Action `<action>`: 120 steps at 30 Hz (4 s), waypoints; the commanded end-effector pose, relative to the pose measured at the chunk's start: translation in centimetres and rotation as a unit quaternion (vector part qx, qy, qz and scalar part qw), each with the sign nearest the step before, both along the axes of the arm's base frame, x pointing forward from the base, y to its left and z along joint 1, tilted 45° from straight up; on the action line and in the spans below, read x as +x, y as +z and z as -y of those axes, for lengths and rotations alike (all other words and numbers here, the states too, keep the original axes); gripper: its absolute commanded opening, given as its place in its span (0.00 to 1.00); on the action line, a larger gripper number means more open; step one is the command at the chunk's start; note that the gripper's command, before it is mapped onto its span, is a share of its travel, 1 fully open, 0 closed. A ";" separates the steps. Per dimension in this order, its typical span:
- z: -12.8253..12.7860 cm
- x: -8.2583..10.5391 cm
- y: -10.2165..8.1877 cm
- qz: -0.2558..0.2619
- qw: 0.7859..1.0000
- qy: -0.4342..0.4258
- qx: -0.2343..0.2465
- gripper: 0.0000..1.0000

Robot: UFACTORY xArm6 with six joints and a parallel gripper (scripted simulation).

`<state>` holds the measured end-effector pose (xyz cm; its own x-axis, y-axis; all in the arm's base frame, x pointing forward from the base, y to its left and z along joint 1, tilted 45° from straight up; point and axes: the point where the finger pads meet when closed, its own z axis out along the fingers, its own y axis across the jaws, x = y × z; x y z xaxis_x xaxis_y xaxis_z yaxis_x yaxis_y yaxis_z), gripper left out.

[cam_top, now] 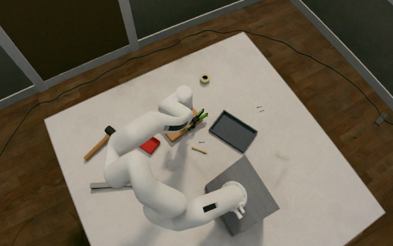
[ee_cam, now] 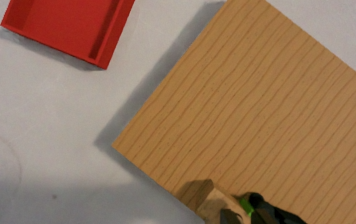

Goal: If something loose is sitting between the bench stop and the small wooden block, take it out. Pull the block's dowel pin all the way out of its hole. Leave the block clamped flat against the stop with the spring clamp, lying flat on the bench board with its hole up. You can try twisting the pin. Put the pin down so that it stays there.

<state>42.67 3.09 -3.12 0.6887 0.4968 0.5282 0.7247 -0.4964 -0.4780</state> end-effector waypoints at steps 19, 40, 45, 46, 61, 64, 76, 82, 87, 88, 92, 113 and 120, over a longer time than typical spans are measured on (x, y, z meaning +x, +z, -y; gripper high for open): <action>0.1 0.1 0.1 -0.042 0.998 -0.044 0.001 0.00; 0.1 0.1 0.1 -0.075 0.994 -0.076 0.002 0.00; 0.1 0.1 0.1 -0.081 0.993 -0.082 0.002 0.00; 0.1 0.1 0.1 -0.083 0.993 -0.083 0.002 0.00; 0.1 0.1 0.1 -0.101 0.990 -0.101 0.003 0.00; 0.1 0.1 0.1 -0.105 0.989 -0.105 0.003 0.00; 0.1 0.1 0.1 -0.116 0.986 -0.117 0.004 0.00; 0.1 0.1 0.1 -0.122 0.985 -0.123 0.004 0.00; 0.1 0.1 0.1 -0.127 0.984 -0.127 0.004 0.00; 0.1 0.1 0.1 -0.128 0.983 -0.128 0.004 0.00; 0.1 0.1 0.1 -0.130 0.983 -0.130 0.004 0.00; 0.1 0.1 0.1 -0.143 0.979 -0.143 0.005 0.00; 0.1 0.1 0.1 -0.147 0.978 -0.147 0.005 0.00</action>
